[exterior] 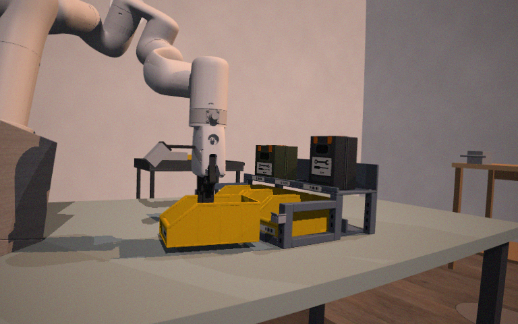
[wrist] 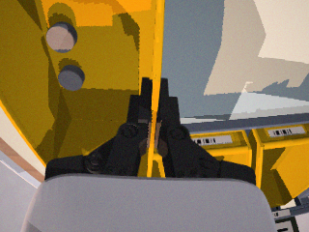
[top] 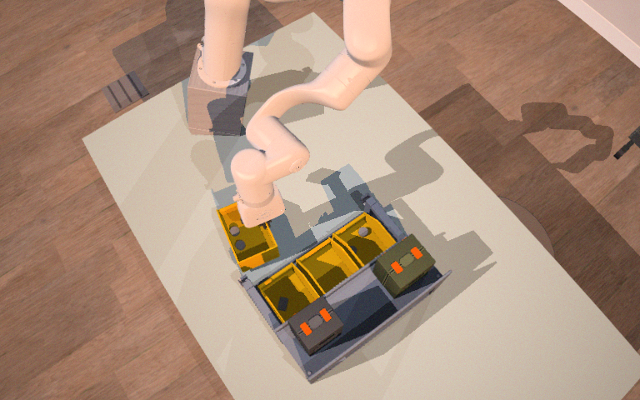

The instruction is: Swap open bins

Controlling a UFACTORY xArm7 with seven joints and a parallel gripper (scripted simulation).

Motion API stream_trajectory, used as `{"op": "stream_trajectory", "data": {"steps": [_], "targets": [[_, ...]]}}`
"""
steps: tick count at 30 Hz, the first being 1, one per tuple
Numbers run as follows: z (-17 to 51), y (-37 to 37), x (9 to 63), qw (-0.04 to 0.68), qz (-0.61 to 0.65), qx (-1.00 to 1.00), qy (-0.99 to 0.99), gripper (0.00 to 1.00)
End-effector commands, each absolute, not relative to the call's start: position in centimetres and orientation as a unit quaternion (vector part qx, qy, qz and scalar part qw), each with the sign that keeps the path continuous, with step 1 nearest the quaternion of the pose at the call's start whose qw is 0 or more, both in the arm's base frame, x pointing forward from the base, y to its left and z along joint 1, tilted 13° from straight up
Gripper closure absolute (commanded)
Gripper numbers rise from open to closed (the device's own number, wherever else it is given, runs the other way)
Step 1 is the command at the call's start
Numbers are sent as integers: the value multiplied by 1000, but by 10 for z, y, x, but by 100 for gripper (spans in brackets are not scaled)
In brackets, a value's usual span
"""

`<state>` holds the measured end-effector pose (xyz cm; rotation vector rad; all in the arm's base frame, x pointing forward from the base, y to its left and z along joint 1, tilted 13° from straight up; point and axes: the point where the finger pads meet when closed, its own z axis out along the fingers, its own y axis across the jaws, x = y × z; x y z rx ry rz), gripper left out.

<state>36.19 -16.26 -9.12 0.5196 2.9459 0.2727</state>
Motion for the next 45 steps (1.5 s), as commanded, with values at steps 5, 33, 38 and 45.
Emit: {"op": "stream_trajectory", "data": {"steps": [5, 33, 38, 45], "targets": [[-72, -166, 359, 70, 90, 173, 978, 100], [-21, -174, 351, 70, 90, 173, 978, 100], [-21, -174, 351, 70, 90, 173, 978, 100], [-21, -174, 351, 70, 90, 173, 978, 100]]}}
